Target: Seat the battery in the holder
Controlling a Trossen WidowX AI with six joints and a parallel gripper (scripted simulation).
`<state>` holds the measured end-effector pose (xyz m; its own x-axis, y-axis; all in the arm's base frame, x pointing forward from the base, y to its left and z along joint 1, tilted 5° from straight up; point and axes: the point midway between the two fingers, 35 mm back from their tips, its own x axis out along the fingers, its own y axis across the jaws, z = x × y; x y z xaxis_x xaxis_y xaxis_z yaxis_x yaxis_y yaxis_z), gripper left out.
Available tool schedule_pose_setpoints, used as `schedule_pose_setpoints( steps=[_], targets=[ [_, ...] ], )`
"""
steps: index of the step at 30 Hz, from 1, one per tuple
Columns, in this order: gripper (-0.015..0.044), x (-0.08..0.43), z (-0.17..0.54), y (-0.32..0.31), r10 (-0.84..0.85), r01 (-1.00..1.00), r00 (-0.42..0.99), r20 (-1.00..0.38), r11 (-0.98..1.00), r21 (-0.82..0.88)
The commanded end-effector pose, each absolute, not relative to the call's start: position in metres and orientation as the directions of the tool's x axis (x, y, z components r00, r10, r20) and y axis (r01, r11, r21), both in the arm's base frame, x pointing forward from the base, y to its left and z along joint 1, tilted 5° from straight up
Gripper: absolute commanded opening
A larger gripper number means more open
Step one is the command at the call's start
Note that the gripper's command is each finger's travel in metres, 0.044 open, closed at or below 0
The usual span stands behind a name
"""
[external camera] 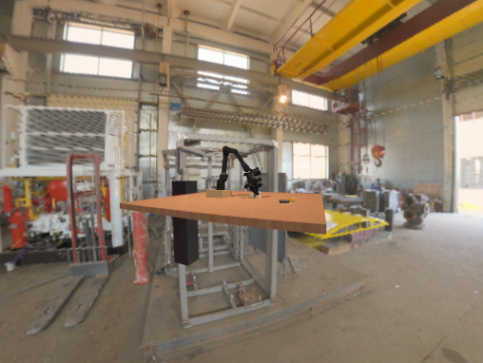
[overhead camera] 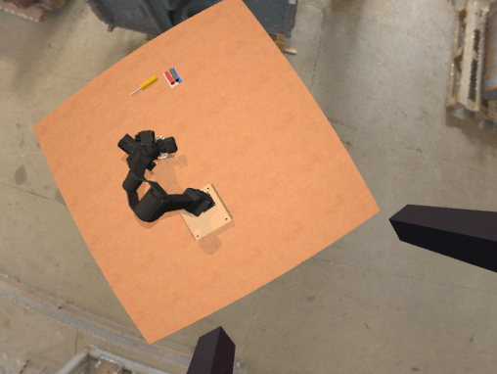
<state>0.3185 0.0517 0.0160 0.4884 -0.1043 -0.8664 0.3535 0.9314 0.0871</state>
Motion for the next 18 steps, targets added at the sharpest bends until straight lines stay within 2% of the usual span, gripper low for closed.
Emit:
schedule_pose_setpoints(
  steps=[1, 18],
  targets=[
    [0.0063, 0.316, 0.014, 0.051, -0.115, 0.36, 0.504, -0.856, 0.929, 0.087],
    [0.0063, 0.301, 0.011, 0.057, -0.111, 0.358, 0.506, -0.855, 0.929, 0.091]
  ],
)
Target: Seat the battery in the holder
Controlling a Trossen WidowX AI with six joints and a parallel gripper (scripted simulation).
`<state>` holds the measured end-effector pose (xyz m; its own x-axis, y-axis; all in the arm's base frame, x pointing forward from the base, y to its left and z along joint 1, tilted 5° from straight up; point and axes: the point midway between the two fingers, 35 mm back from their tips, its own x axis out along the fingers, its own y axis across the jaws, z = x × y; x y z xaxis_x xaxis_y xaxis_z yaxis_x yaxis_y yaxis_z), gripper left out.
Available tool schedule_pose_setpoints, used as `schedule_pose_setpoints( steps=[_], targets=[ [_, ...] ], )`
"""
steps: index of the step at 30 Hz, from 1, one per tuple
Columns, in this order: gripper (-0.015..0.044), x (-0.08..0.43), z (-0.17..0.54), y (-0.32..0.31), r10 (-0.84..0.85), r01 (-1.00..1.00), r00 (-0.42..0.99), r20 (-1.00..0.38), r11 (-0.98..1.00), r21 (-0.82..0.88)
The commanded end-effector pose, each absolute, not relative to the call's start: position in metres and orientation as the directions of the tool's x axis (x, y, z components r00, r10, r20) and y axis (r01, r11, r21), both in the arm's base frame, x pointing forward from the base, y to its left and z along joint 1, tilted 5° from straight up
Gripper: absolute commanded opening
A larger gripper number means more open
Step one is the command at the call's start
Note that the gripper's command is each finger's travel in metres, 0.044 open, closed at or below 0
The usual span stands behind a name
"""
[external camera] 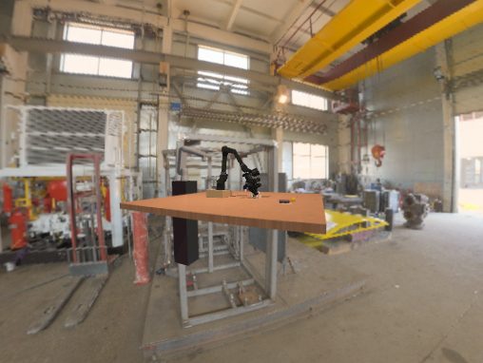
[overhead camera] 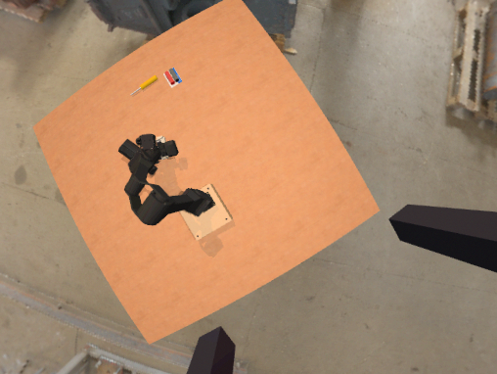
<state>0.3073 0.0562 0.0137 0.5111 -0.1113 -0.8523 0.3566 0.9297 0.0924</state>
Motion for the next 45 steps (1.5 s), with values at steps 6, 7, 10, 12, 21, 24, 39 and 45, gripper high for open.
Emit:
schedule_pose_setpoints(
  steps=[6, 7, 10, 12, 21, 24, 39, 45],
  targets=[
    [0.0063, 0.297, 0.011, 0.059, -0.108, 0.357, 0.505, -0.856, 0.929, 0.094],
    [0.0063, 0.296, 0.011, 0.059, -0.107, 0.357, 0.505, -0.856, 0.929, 0.094],
    [0.0063, 0.295, 0.011, 0.059, -0.104, 0.356, 0.504, -0.857, 0.93, 0.096],
    [0.0063, 0.295, 0.011, 0.059, -0.104, 0.356, 0.503, -0.858, 0.93, 0.096],
    [0.0063, 0.299, 0.009, 0.058, -0.095, 0.354, 0.46, -0.883, 0.931, 0.084],
    [0.0063, 0.3, 0.008, 0.058, -0.091, 0.353, 0.444, -0.891, 0.932, 0.08],
    [0.0063, 0.305, 0.005, 0.057, -0.066, 0.347, 0.358, -0.932, 0.935, 0.067],
    [0.0063, 0.306, 0.004, 0.057, -0.055, 0.346, 0.322, -0.945, 0.936, 0.063]
  ],
)
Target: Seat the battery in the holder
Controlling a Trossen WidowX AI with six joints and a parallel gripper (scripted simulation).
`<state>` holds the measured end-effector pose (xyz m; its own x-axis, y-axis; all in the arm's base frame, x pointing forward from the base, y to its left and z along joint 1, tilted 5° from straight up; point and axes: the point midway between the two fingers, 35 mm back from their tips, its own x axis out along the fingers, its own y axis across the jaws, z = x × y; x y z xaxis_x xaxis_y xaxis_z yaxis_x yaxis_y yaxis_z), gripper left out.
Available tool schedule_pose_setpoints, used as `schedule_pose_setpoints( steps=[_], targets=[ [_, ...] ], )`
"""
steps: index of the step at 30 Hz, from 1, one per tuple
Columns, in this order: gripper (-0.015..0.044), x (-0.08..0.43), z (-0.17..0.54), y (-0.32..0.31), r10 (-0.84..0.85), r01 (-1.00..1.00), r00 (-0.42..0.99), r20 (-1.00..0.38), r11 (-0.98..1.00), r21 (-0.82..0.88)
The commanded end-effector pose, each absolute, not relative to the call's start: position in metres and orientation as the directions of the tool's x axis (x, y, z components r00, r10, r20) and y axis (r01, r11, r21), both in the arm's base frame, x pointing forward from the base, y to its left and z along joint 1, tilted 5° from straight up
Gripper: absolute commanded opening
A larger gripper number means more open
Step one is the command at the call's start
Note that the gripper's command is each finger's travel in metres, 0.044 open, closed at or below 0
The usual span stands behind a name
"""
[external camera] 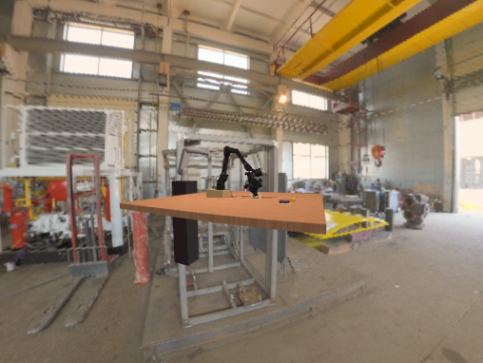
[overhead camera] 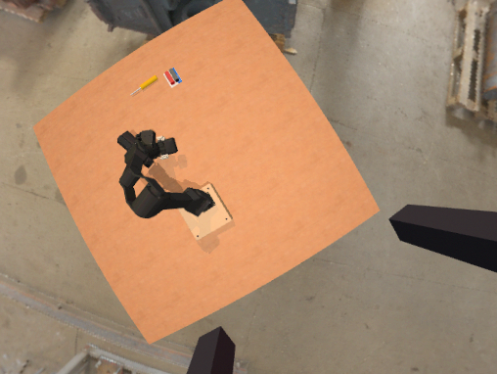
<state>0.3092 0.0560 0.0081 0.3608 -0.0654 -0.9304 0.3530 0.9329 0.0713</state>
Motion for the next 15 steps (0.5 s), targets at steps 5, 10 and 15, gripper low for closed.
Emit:
schedule_pose_setpoints(
  steps=[5, 10, 15],
  targets=[
    [0.0063, 0.3071, 0.0029, 0.0565, -0.045, 0.345, 0.292, -0.955, 0.937, 0.061],
    [0.0063, 0.308, 0.0023, 0.0562, -0.035, 0.344, 0.262, -0.965, 0.937, 0.059],
    [0.0063, 0.3089, 0.0017, 0.0559, -0.025, 0.344, 0.231, -0.973, 0.937, 0.058]
  ],
)
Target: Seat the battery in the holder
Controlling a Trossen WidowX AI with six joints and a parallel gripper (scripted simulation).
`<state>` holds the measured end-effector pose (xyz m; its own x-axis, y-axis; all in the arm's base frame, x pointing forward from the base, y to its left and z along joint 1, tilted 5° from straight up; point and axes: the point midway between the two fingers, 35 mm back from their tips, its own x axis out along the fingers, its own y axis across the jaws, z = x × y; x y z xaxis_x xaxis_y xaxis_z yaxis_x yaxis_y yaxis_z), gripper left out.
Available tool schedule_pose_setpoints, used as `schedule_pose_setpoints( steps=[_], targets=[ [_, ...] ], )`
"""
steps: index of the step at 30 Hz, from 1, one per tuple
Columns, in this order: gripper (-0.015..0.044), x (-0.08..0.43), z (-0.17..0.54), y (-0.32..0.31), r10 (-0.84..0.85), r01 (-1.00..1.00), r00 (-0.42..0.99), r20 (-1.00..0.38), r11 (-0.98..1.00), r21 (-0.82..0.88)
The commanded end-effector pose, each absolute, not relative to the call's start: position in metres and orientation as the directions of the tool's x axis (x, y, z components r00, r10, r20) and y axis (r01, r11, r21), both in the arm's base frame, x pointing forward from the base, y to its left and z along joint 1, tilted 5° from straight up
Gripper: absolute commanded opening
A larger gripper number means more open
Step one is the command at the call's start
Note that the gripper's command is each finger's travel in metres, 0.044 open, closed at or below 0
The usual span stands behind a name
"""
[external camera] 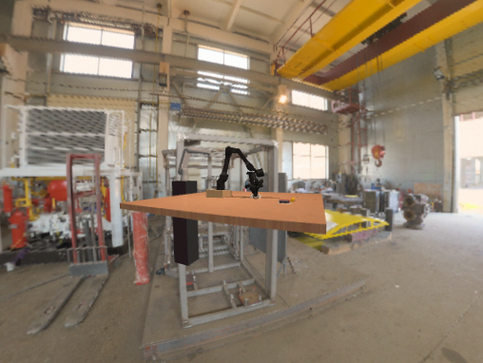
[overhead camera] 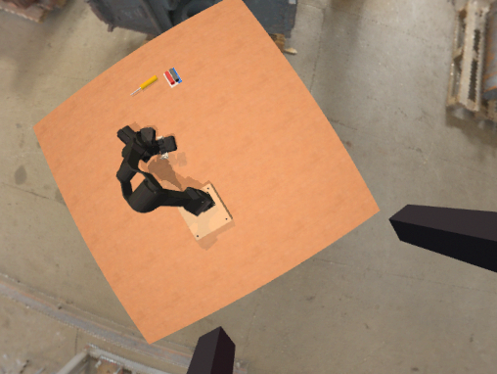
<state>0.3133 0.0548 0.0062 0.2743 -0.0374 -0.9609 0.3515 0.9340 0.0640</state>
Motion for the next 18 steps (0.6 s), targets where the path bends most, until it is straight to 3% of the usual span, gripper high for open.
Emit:
schedule_pose_setpoints(
  steps=[1, 18],
  targets=[
    [0.0063, 0.3091, 0.0016, 0.0559, -0.023, 0.344, 0.225, -0.974, 0.937, 0.058],
    [0.0063, 0.3114, 0.0008, 0.0548, 0.016, 0.347, 0.123, -0.992, 0.936, 0.058]
  ],
)
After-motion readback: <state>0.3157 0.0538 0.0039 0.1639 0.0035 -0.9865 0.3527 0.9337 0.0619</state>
